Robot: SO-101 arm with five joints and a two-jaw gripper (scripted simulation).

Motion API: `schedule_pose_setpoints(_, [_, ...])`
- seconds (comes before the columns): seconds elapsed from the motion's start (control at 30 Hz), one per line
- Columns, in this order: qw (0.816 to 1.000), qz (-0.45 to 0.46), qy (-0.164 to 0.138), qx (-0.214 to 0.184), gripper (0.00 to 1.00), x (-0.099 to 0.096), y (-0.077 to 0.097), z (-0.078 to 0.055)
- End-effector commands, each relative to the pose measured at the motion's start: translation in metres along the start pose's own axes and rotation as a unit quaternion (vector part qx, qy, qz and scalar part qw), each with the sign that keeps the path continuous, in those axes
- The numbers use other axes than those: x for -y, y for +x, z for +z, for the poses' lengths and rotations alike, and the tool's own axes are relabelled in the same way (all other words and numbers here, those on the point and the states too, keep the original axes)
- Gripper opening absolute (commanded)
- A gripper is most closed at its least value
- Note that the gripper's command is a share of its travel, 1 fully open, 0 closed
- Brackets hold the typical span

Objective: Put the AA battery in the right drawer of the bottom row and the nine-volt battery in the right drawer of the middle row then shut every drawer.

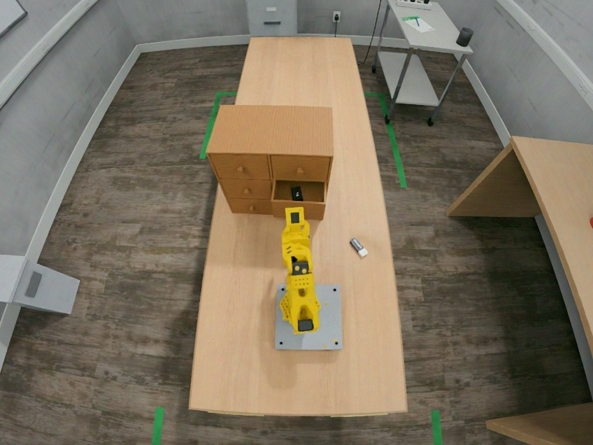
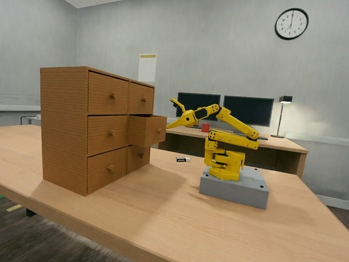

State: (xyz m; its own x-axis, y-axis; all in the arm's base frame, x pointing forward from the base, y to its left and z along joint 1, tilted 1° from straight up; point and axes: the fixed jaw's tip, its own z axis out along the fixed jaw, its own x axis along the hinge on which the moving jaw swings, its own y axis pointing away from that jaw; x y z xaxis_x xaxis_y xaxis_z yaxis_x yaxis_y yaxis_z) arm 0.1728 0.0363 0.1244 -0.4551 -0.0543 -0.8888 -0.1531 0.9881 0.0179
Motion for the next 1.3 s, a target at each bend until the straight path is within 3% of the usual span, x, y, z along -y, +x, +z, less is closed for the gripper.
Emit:
schedule_pose_setpoints(0.0, [1.000, 0.003, 0.005, -0.004, 0.21, 0.002, 0.000, 0.012])
schedule_pose_setpoints(0.4, [1.000, 0.003, 0.006, -0.003, 0.21, 0.003, 0.000, 0.015])
schedule_pose_setpoints(0.6, [1.000, 0.004, 0.010, -0.002, 0.21, 0.005, 0.000, 0.032])
schedule_pose_setpoints(1.27, [1.000, 0.004, 0.011, -0.001, 0.21, 0.005, 0.001, 0.035])
